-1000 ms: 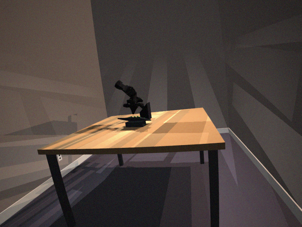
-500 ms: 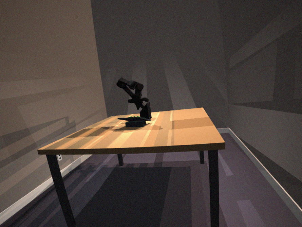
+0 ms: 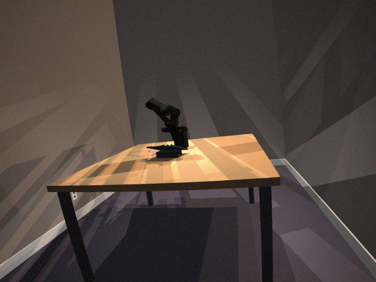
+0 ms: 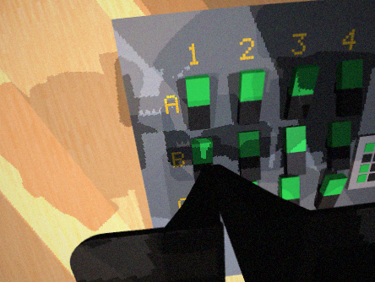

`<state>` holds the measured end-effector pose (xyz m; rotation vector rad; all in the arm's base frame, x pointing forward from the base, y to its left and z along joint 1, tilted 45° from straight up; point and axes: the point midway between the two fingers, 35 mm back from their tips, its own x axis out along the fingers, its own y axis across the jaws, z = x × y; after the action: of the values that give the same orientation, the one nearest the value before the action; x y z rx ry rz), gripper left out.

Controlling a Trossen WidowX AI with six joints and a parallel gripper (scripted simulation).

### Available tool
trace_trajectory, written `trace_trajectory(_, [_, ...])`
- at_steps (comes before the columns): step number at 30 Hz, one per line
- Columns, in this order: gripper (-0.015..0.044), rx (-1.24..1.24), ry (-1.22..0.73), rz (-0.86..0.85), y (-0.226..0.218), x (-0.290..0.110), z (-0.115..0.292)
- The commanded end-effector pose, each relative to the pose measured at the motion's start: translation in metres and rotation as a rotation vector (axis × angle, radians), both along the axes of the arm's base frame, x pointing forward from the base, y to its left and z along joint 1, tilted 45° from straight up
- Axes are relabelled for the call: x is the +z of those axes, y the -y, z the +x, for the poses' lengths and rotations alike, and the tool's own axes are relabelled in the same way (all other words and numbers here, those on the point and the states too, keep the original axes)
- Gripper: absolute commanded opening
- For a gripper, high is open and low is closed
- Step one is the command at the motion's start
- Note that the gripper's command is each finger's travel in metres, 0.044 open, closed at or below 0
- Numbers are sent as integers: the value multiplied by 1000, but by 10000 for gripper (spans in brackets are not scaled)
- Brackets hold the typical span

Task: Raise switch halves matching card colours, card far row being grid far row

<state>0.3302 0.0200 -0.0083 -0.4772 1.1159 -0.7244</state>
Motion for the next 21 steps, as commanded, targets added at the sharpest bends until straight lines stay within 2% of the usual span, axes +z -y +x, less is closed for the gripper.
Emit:
trace_trajectory(1, [0, 0, -11, 0, 2, -5, -1])
trace_trajectory(21, [0, 0, -10, -1, 19, -19, 6])
